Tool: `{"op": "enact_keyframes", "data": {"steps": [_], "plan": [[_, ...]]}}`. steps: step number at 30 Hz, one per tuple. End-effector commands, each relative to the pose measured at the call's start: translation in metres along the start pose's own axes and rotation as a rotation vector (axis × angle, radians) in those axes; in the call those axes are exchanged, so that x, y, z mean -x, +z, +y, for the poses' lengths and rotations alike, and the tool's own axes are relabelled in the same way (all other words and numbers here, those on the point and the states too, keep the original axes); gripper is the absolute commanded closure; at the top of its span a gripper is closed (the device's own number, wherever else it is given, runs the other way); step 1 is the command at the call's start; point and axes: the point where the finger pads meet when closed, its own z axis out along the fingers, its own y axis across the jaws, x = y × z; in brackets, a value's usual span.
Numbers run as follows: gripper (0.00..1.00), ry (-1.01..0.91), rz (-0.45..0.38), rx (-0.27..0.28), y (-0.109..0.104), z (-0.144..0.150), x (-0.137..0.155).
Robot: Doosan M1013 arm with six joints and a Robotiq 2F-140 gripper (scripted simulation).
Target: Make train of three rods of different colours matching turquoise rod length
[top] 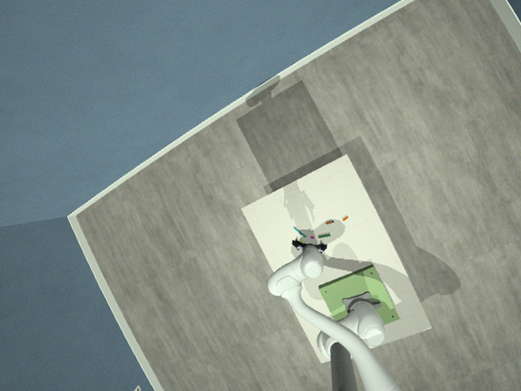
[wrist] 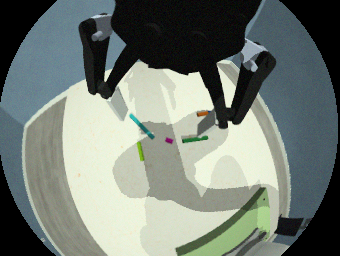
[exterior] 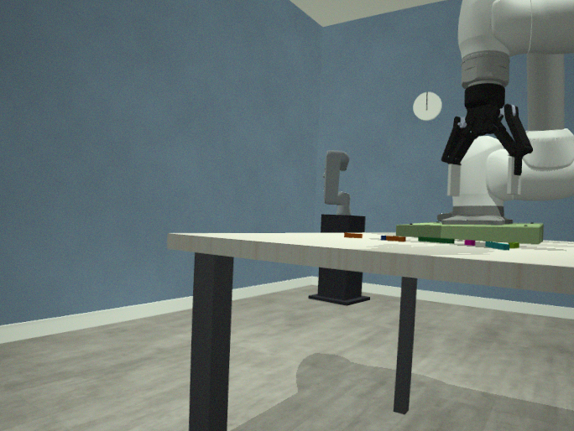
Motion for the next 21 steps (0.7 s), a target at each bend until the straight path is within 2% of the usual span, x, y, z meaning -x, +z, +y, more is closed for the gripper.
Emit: {"op": "enact_keyframes", "data": {"steps": [1,7,13,14,21], "plan": [[0.00,-0.167,0.004,0.006,0.002,0.016,-0.018],[0.00,-0.401,0.003,0.007,0.005,0.036,-0.045],[0.00,-0.454,0.003,0.007,0.005,0.040,-0.051],[0.85,-0.454,0.003,0.007,0.005,0.040,-0.051],[0.85,-0.454,0.003,0.007,0.005,0.040,-0.051]]}}
